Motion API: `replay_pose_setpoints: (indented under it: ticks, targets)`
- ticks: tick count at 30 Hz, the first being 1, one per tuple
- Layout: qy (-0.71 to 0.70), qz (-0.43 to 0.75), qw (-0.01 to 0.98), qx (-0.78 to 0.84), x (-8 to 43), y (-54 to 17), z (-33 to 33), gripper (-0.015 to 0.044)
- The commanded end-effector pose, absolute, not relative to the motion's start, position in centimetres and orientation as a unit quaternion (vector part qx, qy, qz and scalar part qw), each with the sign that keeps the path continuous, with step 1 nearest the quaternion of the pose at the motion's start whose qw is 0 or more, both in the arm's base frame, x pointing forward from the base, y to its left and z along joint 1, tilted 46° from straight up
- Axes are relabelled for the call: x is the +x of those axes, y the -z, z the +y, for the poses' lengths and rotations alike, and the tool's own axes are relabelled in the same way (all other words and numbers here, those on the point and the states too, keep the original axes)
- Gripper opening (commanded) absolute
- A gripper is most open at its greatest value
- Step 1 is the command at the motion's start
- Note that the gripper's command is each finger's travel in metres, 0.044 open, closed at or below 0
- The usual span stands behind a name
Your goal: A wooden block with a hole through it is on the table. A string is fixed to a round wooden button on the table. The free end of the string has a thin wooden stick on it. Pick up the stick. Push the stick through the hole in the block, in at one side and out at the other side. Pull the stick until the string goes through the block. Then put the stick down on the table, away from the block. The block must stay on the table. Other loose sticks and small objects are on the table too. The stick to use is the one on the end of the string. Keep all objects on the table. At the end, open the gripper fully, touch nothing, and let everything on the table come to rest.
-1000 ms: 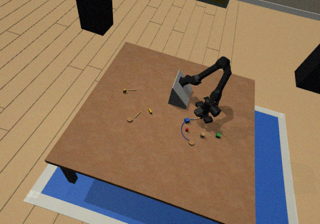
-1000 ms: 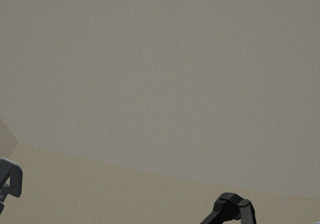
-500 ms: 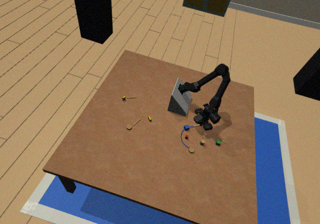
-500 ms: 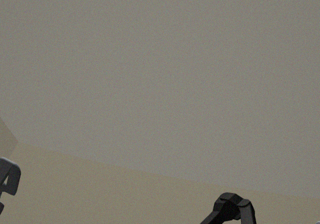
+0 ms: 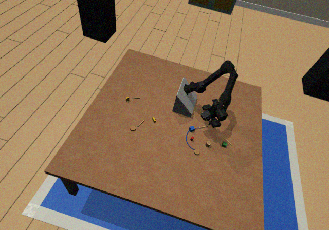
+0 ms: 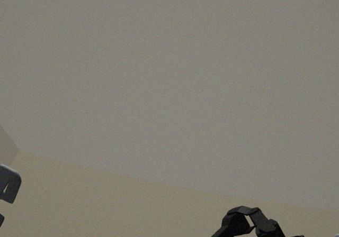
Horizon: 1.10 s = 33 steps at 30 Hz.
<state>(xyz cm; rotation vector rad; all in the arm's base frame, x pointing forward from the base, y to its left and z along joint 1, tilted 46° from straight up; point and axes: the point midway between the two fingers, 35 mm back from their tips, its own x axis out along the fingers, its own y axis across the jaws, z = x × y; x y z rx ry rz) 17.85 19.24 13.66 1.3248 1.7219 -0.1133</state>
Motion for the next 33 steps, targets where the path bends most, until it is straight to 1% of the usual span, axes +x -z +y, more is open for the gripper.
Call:
replay_pose_setpoints:
  ticks: [1,4,10,13,16,33]
  targets:
    - [0.037,0.701,0.465,0.540,17.5,-15.3,18.1,0.0210]
    - [0.037,0.701,0.465,0.540,17.5,-15.3,18.1,0.0210]
    - [0.039,0.698,0.466,0.542,17.7,-15.0,18.4,0.0368]
    - [0.040,0.699,0.466,0.541,17.8,-15.9,17.3,0.0440]
    - [0.040,0.699,0.466,0.541,17.7,-16.9,16.3,0.0440]
    - [0.044,0.697,0.466,0.543,17.9,-16.6,16.5,0.0440]
